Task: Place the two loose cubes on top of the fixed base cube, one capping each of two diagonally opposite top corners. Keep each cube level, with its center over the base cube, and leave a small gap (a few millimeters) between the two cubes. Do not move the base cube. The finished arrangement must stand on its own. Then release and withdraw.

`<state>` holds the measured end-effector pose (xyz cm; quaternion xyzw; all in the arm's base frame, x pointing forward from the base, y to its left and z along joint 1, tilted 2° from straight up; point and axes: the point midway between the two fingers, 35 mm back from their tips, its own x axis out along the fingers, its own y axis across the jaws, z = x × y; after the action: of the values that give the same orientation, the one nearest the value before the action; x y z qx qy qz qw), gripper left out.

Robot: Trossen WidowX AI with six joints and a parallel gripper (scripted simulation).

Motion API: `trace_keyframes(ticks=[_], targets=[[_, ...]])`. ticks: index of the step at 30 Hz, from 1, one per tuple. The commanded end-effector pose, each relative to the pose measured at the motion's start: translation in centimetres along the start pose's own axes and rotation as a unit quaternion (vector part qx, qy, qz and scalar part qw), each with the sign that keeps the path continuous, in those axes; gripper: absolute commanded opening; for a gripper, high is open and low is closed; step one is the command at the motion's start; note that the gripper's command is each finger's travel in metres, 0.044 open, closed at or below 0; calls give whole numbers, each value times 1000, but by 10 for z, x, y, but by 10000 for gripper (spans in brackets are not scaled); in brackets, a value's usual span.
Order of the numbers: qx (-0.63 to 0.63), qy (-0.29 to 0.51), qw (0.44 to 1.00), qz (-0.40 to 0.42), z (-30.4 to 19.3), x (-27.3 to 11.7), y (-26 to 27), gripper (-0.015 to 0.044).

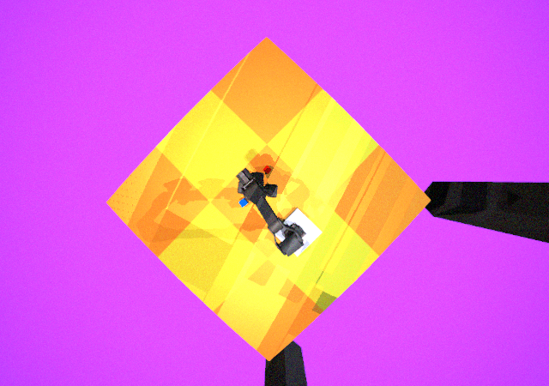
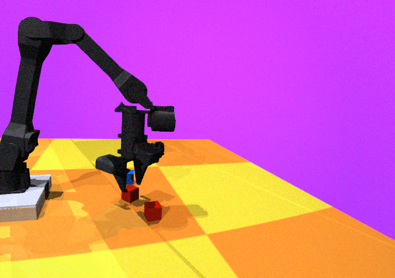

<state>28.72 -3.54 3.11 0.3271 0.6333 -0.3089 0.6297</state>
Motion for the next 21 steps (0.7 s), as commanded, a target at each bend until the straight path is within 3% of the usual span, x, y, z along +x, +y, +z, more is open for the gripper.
trace_keyframes(ticks=[1, 8, 14, 21], targets=[[2, 3, 1000, 0, -1, 7, -1, 265], [2, 3, 1000, 0, -2, 16, -1, 265], [2, 3, 1000, 0, -2, 16, -1, 107], [2, 3, 1000, 0, -1, 9, 0, 105]])
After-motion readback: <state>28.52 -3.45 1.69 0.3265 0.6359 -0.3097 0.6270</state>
